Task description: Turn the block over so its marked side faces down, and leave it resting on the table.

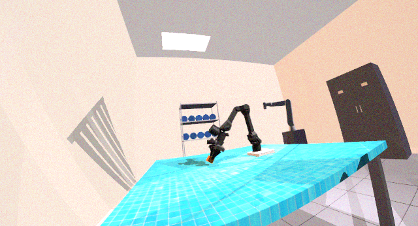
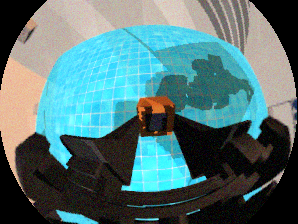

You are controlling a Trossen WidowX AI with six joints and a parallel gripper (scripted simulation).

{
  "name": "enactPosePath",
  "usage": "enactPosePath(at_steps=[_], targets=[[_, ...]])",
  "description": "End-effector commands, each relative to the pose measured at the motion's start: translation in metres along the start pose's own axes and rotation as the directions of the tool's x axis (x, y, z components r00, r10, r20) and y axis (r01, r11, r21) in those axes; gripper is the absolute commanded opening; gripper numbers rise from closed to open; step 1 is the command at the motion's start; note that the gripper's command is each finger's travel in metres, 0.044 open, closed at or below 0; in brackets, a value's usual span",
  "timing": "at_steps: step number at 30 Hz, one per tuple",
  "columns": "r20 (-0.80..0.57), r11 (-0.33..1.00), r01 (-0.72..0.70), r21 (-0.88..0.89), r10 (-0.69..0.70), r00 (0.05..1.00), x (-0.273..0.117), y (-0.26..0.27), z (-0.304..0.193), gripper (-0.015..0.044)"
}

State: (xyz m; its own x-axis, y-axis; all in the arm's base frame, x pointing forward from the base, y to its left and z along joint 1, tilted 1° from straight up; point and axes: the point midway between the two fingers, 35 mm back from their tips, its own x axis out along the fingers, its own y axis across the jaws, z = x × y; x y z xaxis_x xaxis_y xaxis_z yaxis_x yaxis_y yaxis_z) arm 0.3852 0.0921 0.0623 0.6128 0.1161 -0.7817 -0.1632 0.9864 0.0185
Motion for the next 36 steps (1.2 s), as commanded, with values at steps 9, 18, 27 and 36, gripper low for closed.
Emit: enactPosePath(at_steps=[9, 18, 27, 36], targets=[[0.194, 1.0, 0.005, -0.001, -0.005, 0.981, 0.016, 0.0, -0.007, 0.0], [0.329, 1.0, 0.005, 0.001, -0.005, 0.944, 0.015, -0.001, -0.015, 0.0], [0.408, 1.0, 0.004, 0.003, -0.005, 0.913, 0.009, -0.001, -0.02, 0.0], [0.433, 1.0, 0.004, 0.003, -0.005, 0.901, 0.007, -0.001, -0.019, 0.0]])
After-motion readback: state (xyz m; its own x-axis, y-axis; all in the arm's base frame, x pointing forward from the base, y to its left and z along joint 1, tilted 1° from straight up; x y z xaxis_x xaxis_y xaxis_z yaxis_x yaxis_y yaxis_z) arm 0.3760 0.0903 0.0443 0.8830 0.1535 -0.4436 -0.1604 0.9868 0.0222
